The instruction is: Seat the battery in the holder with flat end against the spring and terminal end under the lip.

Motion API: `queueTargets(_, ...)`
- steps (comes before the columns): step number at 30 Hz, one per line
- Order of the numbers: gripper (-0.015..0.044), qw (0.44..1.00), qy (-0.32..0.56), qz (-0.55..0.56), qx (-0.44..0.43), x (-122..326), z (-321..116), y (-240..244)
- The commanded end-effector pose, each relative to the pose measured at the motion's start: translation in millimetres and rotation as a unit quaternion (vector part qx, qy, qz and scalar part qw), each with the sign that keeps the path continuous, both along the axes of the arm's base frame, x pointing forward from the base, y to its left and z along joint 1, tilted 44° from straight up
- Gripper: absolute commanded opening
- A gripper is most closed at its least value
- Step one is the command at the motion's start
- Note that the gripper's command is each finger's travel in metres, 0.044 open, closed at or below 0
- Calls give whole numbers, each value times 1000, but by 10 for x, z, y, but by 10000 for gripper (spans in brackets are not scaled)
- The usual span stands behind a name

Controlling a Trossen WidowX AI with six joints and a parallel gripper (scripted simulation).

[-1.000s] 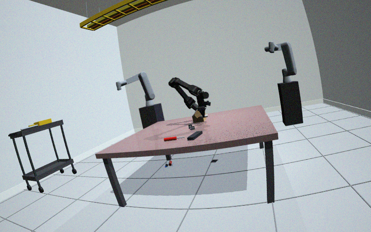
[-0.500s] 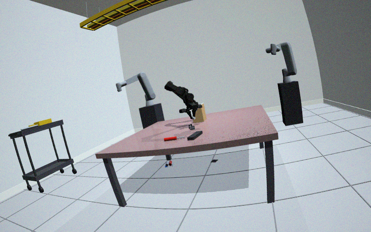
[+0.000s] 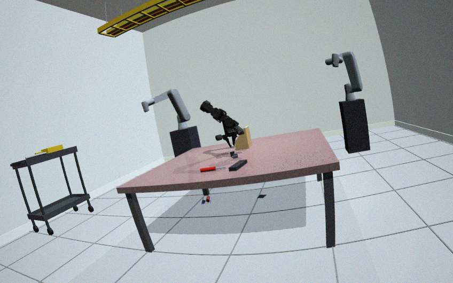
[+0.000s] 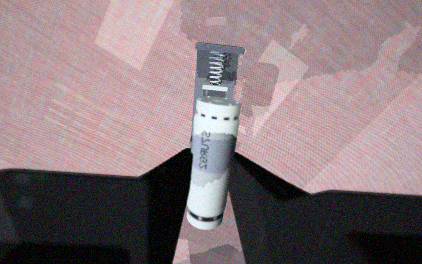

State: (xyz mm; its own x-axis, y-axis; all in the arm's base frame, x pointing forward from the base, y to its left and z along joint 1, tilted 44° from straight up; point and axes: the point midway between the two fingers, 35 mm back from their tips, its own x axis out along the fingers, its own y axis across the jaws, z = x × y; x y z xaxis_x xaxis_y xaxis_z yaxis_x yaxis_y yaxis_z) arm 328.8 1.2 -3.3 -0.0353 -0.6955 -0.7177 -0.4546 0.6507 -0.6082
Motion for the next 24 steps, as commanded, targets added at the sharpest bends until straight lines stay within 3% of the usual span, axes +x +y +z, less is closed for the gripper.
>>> queueTargets(1, 66, 1000, 18, -19, -16, -5, -63, -79)
queueTargets(24, 66, 992, 79, -77, -53, -1, -219, -240)
